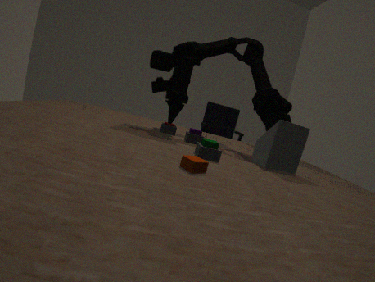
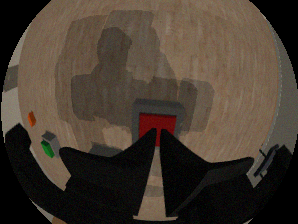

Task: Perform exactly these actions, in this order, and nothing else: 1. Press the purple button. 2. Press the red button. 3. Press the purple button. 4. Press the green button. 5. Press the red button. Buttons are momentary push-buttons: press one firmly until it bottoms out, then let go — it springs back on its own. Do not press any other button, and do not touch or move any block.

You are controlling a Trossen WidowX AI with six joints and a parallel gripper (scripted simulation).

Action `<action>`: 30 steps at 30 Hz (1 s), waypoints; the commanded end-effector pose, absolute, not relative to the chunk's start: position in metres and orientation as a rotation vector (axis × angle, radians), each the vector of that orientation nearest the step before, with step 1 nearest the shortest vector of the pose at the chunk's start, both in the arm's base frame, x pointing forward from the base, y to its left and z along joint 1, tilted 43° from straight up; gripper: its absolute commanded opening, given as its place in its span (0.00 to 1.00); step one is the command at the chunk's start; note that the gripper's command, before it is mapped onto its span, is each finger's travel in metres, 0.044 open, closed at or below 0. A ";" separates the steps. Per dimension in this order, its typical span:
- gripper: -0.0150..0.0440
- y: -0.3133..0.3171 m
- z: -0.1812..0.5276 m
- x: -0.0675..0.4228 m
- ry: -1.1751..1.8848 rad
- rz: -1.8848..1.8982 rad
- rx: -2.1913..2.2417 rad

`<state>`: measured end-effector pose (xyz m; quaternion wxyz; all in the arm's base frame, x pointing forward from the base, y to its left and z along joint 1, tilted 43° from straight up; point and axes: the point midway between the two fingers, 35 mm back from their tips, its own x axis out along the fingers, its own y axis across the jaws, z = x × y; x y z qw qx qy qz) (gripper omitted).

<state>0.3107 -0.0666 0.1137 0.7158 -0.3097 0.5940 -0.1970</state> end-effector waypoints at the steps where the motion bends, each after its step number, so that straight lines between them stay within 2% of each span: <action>1: 0.29 -0.066 0.112 0.311 1.319 -0.429 -0.686; 17: 0.29 -0.044 0.137 0.303 1.320 -0.427 -0.685; 19: 0.38 -0.033 0.132 0.307 1.320 -0.416 -0.678; 23: 0.56 0.034 0.098 0.319 1.330 -0.362 -0.646; 30: 0.87 0.120 0.049 0.307 1.351 -0.333 -0.628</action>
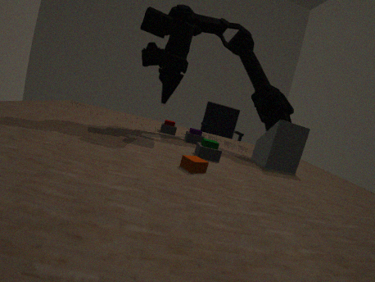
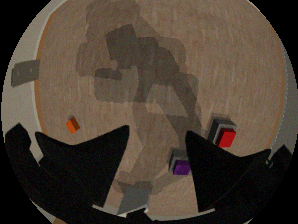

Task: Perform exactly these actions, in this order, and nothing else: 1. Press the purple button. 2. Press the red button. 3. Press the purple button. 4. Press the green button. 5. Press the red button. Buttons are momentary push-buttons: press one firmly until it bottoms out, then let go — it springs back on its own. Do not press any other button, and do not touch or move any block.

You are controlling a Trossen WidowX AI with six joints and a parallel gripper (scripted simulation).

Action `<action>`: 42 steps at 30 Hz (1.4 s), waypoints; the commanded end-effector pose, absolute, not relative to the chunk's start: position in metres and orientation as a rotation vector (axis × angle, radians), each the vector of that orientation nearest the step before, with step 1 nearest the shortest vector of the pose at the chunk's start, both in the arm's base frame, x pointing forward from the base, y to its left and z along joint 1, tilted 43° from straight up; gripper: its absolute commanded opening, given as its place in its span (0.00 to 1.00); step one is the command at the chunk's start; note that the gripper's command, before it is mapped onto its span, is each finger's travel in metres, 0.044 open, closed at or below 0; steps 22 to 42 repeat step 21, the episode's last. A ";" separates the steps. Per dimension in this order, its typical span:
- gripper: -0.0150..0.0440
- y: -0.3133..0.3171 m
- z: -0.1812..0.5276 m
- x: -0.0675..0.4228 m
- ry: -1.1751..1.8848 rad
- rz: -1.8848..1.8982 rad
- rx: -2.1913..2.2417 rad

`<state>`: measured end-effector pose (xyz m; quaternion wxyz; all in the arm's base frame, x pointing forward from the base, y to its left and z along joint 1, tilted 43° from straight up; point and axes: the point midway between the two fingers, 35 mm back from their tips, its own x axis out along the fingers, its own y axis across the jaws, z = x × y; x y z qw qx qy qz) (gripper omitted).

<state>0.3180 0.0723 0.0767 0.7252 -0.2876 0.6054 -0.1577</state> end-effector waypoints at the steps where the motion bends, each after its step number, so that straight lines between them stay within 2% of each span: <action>1: 0.91 0.132 0.042 0.303 1.353 -0.333 -0.627; 9: 0.93 0.212 -0.018 0.251 1.356 -0.362 -0.643; 15: 0.93 0.249 -0.057 0.202 1.332 -0.407 -0.665; 42: 0.93 0.249 -0.058 0.202 1.331 -0.407 -0.666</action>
